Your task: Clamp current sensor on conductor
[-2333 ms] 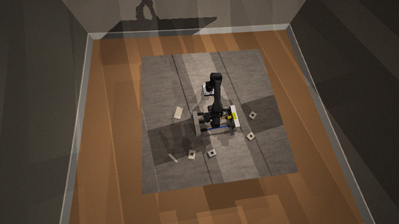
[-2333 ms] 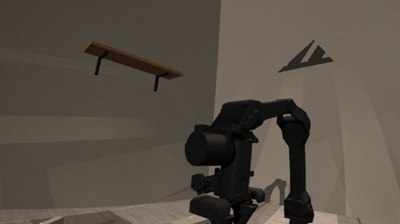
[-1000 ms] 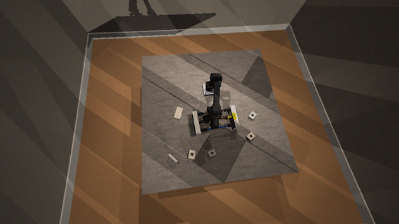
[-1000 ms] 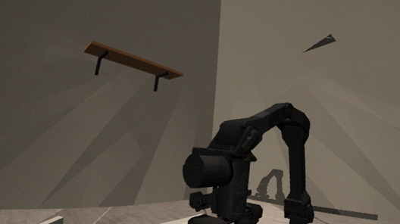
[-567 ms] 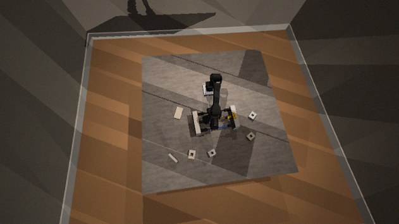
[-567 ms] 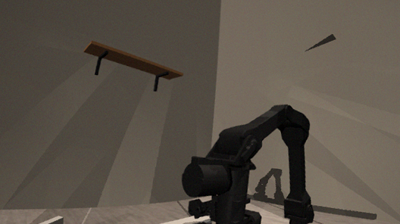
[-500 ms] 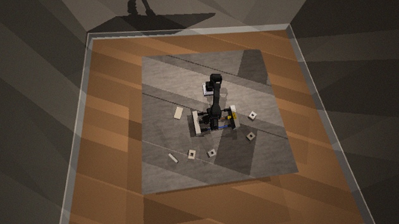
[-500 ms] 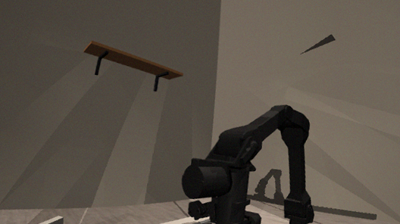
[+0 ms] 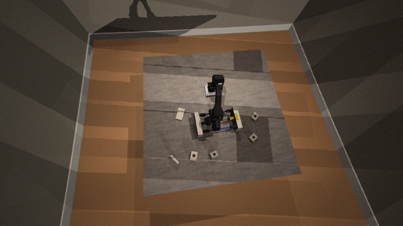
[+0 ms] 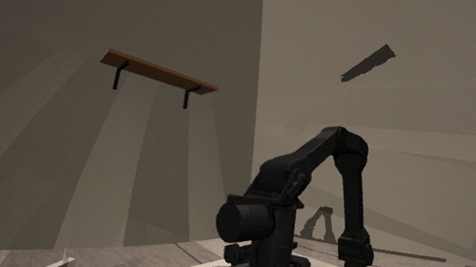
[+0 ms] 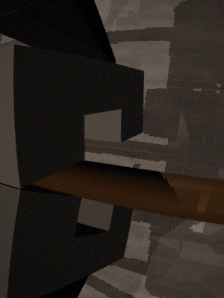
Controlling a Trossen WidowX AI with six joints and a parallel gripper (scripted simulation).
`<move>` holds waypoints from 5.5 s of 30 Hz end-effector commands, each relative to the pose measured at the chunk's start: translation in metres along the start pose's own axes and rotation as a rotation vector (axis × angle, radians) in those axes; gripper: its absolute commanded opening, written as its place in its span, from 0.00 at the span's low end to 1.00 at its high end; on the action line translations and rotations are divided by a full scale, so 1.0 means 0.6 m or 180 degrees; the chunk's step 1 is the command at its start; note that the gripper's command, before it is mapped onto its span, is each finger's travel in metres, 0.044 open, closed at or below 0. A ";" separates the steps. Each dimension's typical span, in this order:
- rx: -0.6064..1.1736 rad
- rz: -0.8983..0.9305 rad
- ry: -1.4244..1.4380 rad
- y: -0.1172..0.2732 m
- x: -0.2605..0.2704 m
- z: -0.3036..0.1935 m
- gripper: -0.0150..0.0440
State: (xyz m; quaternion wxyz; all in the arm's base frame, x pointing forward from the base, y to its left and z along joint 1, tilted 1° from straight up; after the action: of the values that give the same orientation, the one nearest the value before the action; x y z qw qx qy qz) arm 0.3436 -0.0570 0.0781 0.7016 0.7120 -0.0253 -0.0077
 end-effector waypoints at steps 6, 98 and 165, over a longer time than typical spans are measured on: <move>-0.0001 0.0008 0.0000 0.002 0.001 0.000 0.82; -0.0008 -0.0007 -0.0011 0.026 0.000 0.000 0.25; -0.0008 -0.0007 -0.0011 0.026 0.000 0.000 0.25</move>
State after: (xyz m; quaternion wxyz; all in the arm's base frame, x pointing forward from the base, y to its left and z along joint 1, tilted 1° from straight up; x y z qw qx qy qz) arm 0.3422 -0.0565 0.0899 0.7007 0.7130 -0.0209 -0.0121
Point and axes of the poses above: the point midway between the two fingers, 35 mm back from their tips, its own y axis back along the fingers, its own x axis across the jaws, z = x × y, the point moved 1 cm from there along y, back along the fingers, and after that the axes turned 3 degrees about -y, right-handed, at the moved point
